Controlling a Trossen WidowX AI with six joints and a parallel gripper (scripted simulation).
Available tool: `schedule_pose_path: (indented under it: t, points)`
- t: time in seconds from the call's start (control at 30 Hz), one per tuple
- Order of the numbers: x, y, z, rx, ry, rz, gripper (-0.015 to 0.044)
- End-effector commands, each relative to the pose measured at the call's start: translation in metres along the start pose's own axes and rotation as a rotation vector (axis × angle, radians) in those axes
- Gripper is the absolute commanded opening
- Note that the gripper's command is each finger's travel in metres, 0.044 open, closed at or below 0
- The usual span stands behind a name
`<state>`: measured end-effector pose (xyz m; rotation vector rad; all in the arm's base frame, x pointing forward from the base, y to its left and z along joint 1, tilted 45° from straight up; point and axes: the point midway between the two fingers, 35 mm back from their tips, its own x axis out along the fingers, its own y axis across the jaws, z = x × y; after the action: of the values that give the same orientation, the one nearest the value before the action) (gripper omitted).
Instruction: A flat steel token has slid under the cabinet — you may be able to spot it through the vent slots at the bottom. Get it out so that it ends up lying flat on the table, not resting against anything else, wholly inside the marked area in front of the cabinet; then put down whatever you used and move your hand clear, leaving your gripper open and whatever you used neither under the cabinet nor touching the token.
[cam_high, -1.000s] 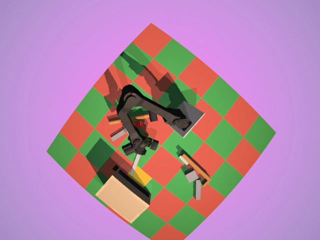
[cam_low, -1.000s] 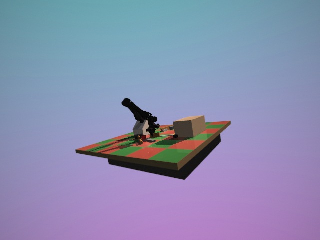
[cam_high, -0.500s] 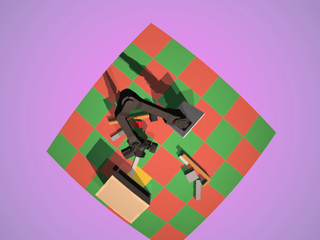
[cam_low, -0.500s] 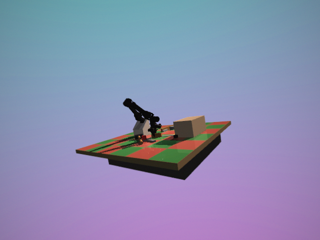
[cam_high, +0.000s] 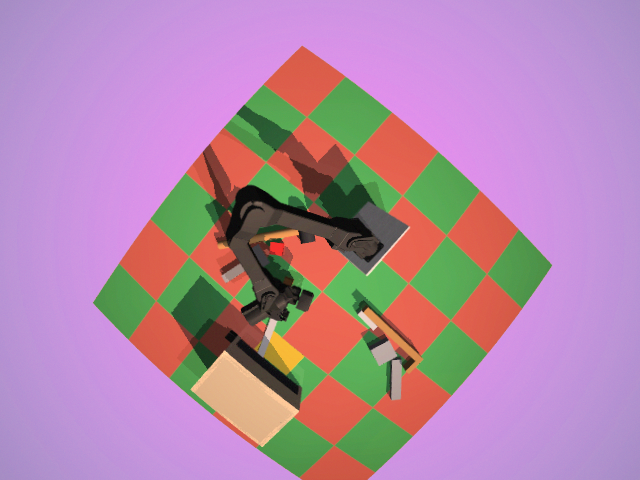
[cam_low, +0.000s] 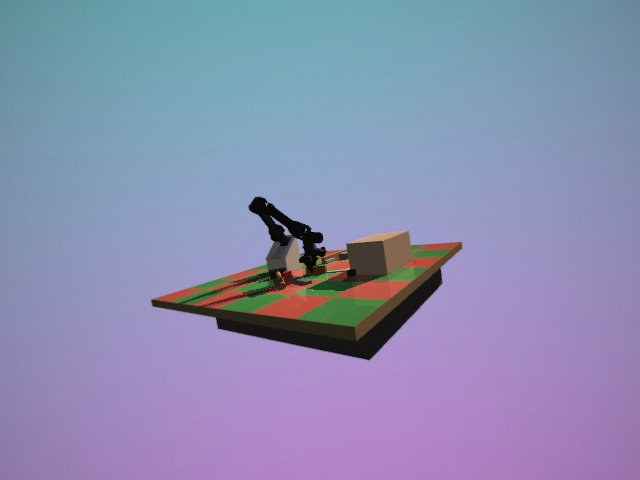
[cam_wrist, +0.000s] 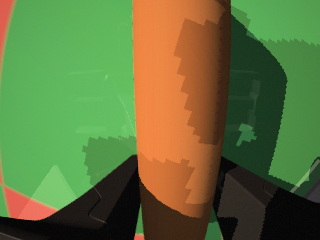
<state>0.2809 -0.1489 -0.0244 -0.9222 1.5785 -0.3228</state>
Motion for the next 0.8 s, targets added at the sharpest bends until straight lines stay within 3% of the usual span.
schedule_pose_path:
  t: [0.0, 0.77]
  points:
    - [0.0, -0.002, 0.01, 0.011, -0.009, -0.002, 0.0]
    - [-0.001, -0.002, 0.037, 0.012, -0.011, -0.002, 0.0]
